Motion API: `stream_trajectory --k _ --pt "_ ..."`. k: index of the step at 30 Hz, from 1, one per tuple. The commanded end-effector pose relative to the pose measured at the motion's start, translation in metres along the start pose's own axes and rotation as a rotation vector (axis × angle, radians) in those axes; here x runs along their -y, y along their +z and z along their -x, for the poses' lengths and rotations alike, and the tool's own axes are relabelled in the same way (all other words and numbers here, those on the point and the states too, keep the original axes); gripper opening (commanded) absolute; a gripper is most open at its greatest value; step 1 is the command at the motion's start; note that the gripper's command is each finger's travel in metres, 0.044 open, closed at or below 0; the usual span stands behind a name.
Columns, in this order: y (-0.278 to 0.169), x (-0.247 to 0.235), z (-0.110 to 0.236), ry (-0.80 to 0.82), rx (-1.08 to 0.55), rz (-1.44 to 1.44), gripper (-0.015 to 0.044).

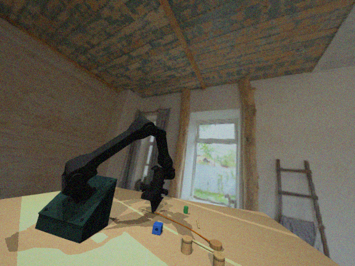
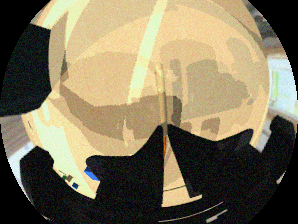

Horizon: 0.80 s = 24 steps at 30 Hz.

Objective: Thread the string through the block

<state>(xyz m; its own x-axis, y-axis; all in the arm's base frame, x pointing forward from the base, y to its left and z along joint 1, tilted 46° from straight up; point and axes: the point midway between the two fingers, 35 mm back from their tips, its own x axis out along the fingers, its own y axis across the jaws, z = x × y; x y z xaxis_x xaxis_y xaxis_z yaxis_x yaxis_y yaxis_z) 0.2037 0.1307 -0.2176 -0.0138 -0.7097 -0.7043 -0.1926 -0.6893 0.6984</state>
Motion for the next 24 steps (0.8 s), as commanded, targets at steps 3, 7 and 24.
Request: stream_trajectory --k 3,7,24 --pt "-0.002 0.003 0.012 -0.013 -0.003 -0.007 0.0000" --pt "-0.002 0.003 0.018 -0.013 -0.003 -0.007 0.0000" --pt "-0.001 0.003 0.040 -0.013 -0.002 -0.006 0.0000"
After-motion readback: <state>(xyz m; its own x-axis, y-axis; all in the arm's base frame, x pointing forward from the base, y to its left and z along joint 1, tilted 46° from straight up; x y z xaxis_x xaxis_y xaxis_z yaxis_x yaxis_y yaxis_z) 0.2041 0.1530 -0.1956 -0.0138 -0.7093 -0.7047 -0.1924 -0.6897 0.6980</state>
